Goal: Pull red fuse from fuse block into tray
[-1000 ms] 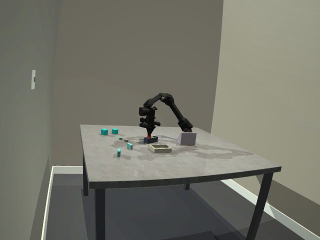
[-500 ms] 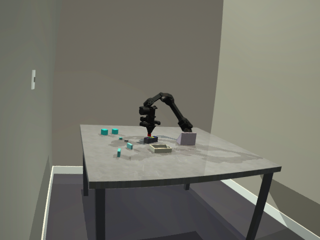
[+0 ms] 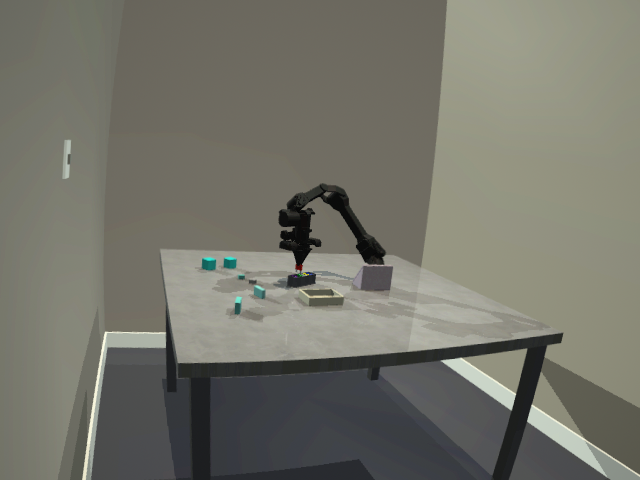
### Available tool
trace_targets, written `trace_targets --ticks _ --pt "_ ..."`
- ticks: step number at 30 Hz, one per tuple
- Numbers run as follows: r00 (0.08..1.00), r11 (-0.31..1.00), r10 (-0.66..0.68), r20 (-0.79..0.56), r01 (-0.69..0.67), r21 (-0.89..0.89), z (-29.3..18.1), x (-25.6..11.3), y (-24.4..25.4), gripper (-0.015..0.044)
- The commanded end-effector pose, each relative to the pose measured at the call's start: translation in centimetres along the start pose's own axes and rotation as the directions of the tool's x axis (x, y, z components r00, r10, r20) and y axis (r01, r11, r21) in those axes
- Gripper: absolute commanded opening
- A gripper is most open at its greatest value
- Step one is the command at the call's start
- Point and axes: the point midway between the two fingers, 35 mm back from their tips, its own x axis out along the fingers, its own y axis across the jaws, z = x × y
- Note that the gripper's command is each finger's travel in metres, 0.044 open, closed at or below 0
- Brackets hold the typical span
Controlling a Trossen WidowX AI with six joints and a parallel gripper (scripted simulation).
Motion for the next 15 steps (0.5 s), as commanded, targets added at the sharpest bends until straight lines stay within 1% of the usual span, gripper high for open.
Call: trace_targets --ticks 1,9,15 --pt "1.000 1.000 0.008 -0.001 -0.008 0.007 0.0 -0.8 0.2 0.0000" --pt "1.000 1.000 0.008 -0.002 -0.008 0.007 -0.1 -1.5 0.2 0.0000" --pt "1.000 1.000 0.016 -0.009 -0.016 0.005 -2.9 -1.9 2.4 0.0000"
